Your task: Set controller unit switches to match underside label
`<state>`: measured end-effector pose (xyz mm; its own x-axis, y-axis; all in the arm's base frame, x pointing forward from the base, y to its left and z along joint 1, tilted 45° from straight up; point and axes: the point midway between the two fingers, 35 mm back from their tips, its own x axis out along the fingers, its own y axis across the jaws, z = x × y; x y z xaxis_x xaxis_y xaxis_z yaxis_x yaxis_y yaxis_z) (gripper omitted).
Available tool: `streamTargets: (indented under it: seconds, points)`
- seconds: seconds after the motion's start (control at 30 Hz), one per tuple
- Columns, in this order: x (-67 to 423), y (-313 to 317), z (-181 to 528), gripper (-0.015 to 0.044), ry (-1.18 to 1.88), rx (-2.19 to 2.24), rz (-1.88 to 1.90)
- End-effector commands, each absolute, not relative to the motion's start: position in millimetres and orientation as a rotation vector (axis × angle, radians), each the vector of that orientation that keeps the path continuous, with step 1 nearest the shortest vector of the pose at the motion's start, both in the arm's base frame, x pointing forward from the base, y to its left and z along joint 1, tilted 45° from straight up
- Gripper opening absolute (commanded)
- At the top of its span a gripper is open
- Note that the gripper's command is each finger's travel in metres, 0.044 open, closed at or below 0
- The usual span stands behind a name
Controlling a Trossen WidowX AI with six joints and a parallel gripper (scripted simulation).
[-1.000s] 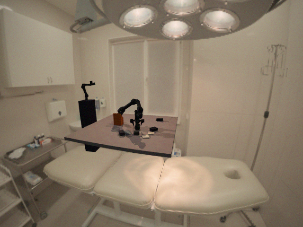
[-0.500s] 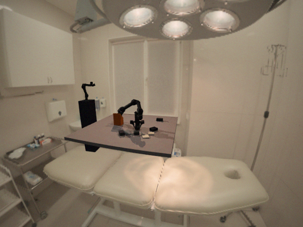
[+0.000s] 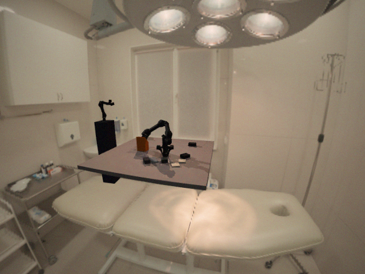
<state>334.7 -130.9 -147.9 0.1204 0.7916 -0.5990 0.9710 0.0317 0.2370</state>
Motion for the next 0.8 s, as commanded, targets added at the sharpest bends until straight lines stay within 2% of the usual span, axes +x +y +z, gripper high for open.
streamTargets:
  seconds: [0.0, 0.77]
  points:
    - [335, -131, -147, 0.0326, 1.708, 1.804, -0.380]
    - [331, -136, -132, 0.0336, 1.695, 1.795, -0.397]
